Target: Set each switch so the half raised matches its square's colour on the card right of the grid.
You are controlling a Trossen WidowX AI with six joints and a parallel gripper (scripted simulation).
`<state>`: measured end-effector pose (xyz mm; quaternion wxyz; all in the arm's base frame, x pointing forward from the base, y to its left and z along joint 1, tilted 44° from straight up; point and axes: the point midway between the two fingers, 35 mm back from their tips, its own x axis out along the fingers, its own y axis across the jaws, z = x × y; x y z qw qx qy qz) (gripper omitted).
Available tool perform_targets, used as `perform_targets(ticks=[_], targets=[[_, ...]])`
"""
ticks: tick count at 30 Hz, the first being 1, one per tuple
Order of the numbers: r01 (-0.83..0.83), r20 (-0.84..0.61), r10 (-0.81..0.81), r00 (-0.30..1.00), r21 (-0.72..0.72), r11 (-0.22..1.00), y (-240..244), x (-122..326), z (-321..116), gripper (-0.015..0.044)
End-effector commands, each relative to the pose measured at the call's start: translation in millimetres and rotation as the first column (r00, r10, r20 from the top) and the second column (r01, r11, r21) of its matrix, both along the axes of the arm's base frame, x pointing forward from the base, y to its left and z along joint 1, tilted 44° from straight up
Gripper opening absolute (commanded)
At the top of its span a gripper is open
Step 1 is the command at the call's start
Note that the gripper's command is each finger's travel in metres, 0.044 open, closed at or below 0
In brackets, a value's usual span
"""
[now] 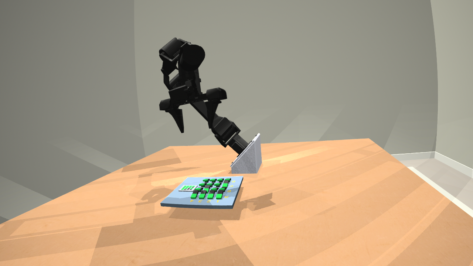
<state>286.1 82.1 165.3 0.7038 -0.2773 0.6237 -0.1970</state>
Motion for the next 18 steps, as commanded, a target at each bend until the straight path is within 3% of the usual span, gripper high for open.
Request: perform_targets(ticks=[1,7,15,18], targets=[[0.0,-0.002,0.0,1.0,-0.003,1.0,-2,2,-2,0.0374],[0.002,-0.075,-0.009,0.997,-0.086,0.996,-60,59,-63,0.0216],[-0.004,-0.069,-0.002,0.998,-0.086,0.996,-75,62,-79,0.0006],[-0.014,-0.06,0.009,0.998,-0.087,0.996,-87,63,-91,0.0]])
